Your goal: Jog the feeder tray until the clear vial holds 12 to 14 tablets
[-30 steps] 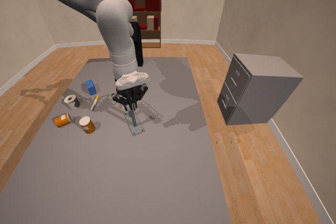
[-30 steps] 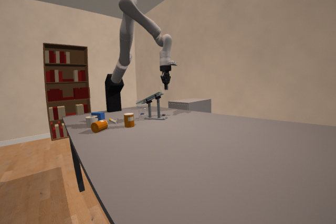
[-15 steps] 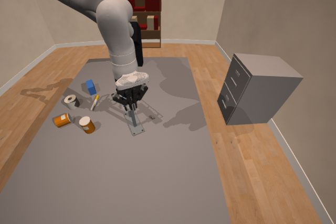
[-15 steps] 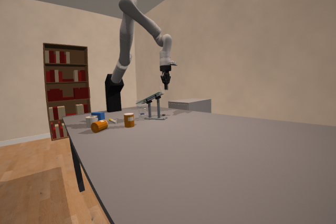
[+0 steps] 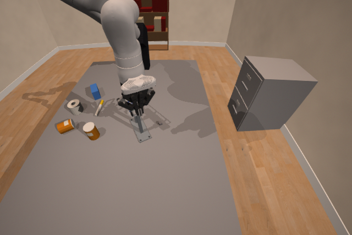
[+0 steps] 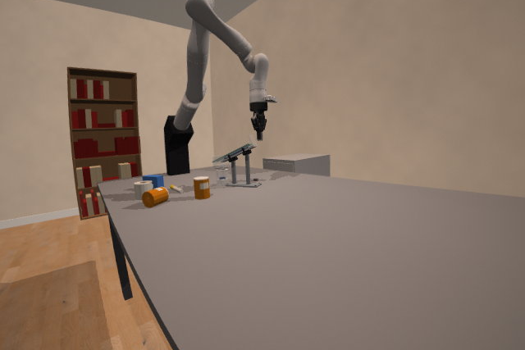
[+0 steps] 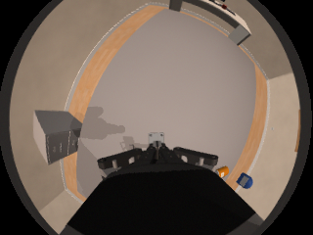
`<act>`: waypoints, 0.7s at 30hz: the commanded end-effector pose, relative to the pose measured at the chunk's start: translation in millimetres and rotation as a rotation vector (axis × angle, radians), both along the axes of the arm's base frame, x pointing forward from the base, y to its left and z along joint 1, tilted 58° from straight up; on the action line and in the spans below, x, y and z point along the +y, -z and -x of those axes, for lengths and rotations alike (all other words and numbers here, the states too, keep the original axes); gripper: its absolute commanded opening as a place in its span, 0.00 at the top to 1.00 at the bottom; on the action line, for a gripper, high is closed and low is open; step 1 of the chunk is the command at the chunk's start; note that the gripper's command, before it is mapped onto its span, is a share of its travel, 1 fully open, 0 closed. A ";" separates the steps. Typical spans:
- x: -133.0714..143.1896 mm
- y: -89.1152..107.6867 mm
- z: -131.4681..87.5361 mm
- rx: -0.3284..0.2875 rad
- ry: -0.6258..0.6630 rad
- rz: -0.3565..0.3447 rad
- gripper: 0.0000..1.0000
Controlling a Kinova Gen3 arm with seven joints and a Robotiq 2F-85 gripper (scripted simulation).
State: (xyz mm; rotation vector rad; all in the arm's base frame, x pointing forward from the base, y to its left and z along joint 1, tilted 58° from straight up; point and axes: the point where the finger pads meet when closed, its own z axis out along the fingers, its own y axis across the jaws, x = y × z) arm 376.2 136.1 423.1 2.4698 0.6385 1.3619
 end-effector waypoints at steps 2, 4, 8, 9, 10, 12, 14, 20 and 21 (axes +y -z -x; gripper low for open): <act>0.2 -0.4 0.2 -0.001 -0.001 -0.001 1.00; -0.2 0.4 0.2 -0.001 -0.001 -0.001 1.00; -2.2 4.3 0.7 -0.001 -0.001 -0.001 1.00; -2.2 4.3 0.7 -0.001 -0.001 -0.001 1.00; -3.2 6.3 0.9 -0.001 -0.001 -0.001 1.00; -5.7 11.3 1.5 -0.001 -0.001 -0.001 1.00; -8.5 16.6 2.1 -0.001 -0.001 -0.001 1.00; -11.5 22.5 2.8 -0.001 -0.001 -0.001 1.00; -11.5 22.6 2.8 -0.001 -0.001 -0.001 1.00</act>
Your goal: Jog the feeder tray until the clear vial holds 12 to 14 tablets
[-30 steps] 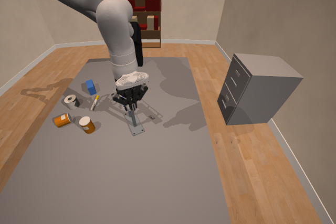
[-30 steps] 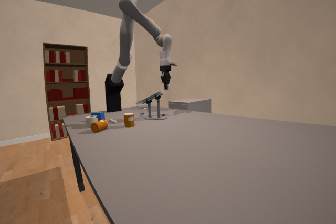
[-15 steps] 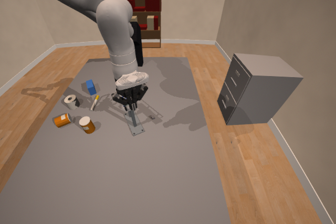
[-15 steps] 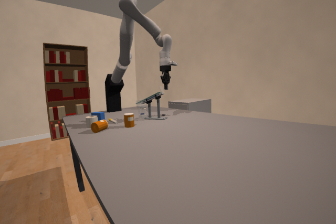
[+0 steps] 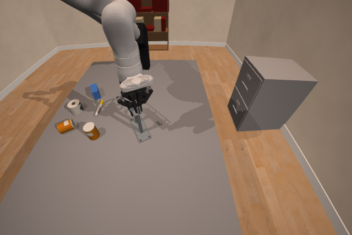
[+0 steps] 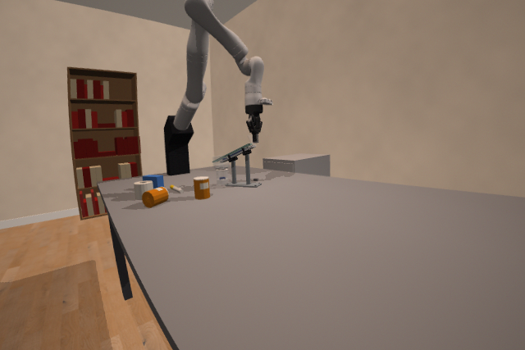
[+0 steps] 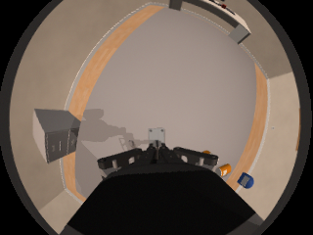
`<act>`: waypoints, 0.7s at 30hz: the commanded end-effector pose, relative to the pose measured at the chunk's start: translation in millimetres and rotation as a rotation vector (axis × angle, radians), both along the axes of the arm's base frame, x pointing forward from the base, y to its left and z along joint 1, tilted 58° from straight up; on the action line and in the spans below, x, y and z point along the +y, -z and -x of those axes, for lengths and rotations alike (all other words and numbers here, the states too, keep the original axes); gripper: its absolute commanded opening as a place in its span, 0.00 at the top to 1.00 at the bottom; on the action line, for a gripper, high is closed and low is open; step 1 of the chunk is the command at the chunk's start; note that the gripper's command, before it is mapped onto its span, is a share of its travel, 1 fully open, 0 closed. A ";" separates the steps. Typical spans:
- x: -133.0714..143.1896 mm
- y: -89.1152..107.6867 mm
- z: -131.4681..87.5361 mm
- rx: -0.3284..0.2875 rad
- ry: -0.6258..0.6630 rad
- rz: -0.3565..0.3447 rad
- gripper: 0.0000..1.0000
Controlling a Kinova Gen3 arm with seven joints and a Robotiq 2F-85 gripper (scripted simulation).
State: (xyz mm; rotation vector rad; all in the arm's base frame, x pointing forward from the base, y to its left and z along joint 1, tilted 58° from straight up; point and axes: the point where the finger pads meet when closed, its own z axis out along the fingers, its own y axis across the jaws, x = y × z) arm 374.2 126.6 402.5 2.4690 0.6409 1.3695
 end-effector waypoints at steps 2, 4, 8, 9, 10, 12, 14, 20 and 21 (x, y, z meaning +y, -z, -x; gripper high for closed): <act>-2.1 2.0 0.7 0.003 0.003 0.002 1.00; -2.0 2.0 0.7 0.003 0.003 0.002 1.00; -0.7 -0.7 0.4 0.003 0.003 0.002 1.00; 0.3 -2.6 0.2 0.003 0.003 0.002 1.00; 1.6 -5.0 -0.1 0.003 0.003 0.002 1.00; 4.4 -10.7 -0.7 0.003 0.003 0.002 1.00; 7.2 -16.1 -1.4 0.003 0.003 0.002 1.00; 9.7 -21.1 -1.9 0.003 0.003 0.002 1.00; 9.7 -21.1 -1.9 0.003 0.003 0.002 1.00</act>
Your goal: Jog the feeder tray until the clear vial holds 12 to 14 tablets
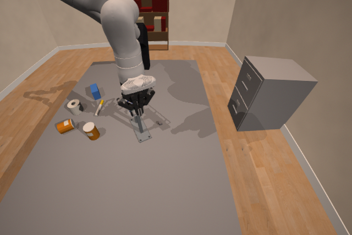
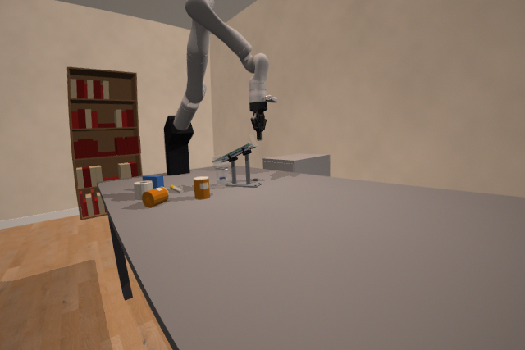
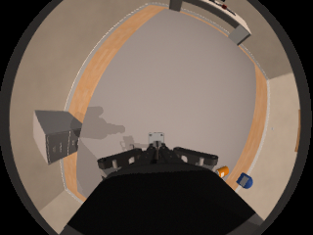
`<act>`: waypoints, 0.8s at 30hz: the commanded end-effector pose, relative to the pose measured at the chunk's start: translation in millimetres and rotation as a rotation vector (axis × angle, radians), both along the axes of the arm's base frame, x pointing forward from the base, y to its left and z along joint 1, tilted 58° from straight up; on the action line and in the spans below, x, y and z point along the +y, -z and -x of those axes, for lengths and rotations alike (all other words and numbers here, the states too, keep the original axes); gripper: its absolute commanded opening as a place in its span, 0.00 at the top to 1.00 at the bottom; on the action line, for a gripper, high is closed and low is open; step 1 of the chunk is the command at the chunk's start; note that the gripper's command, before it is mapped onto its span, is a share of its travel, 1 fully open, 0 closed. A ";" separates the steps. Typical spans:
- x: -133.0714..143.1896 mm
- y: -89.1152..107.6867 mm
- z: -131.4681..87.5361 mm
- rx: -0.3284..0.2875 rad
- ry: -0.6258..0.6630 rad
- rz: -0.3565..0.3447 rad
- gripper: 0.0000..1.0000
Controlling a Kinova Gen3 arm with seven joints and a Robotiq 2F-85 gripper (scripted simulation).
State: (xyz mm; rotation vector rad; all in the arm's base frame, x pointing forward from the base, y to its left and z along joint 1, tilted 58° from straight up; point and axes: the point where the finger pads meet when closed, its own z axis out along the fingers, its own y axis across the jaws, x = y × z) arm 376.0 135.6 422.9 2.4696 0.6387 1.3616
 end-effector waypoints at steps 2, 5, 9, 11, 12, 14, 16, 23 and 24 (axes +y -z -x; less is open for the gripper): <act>0.6 -0.7 -0.1 -0.001 -0.001 -0.001 1.00; 0.6 -0.7 -0.1 -0.001 -0.001 -0.001 1.00; -0.1 0.7 0.1 -0.001 -0.001 -0.001 1.00; -2.0 4.5 0.5 -0.001 -0.001 -0.001 1.00; -3.4 7.2 0.8 -0.001 -0.001 -0.001 1.00; -6.7 13.6 1.6 -0.001 -0.001 -0.001 1.00; -9.9 20.1 2.3 -0.001 -0.001 -0.001 1.00; -11.4 22.9 2.7 -0.001 -0.001 -0.001 1.00; -11.4 22.9 2.7 -0.001 -0.001 -0.001 1.00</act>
